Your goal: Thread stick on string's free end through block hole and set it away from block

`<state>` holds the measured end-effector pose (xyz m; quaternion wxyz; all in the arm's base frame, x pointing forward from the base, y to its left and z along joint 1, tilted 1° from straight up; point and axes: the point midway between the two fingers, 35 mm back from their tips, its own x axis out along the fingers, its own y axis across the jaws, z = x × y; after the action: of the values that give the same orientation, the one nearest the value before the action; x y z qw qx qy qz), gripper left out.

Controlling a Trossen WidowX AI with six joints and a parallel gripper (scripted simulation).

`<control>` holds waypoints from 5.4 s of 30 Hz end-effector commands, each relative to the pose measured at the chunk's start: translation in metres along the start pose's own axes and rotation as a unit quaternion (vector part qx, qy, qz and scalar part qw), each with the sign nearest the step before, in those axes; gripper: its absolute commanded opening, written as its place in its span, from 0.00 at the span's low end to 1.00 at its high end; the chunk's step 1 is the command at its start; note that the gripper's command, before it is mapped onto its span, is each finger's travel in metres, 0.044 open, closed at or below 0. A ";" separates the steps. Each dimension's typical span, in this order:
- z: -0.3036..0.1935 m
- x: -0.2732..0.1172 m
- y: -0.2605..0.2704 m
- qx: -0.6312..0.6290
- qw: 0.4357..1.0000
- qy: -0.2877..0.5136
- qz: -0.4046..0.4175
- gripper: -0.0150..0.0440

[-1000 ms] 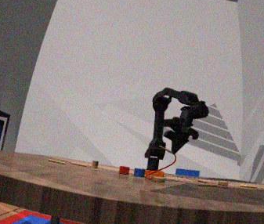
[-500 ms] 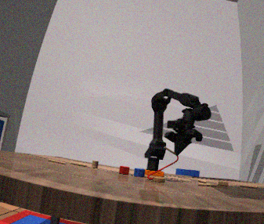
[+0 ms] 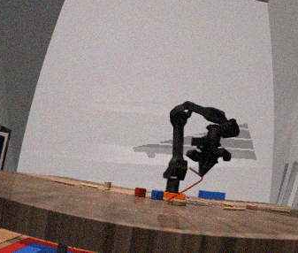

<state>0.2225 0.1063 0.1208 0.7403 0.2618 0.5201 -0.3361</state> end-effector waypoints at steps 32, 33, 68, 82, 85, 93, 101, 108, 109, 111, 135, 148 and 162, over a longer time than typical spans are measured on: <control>-0.021 0.033 -0.010 -0.005 0.989 0.145 -0.005 0.25; -0.021 0.034 -0.011 -0.004 0.989 0.150 -0.005 0.25; -0.018 0.052 -0.024 -0.004 0.987 0.162 -0.004 0.25; -0.014 0.065 -0.036 -0.004 0.987 0.161 -0.004 0.25; -0.014 0.068 -0.039 -0.004 0.987 0.161 -0.004 0.25; -0.012 0.076 -0.046 -0.004 0.987 0.161 -0.005 0.25; -0.011 0.083 -0.054 -0.004 0.987 0.162 -0.005 0.25; -0.011 0.086 -0.057 -0.004 0.987 0.163 -0.005 0.25; -0.011 0.086 -0.057 -0.004 0.987 0.163 -0.005 0.25; -0.011 0.086 -0.057 -0.004 0.987 0.163 -0.005 0.25; 0.005 0.091 -0.055 -0.004 0.987 0.162 -0.005 0.25; 0.021 0.096 -0.055 -0.004 0.987 0.161 -0.005 0.25; 0.038 0.101 -0.056 -0.004 0.987 0.160 -0.005 0.25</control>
<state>0.2212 0.0215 0.0339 0.6447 0.3047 0.6361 -0.2949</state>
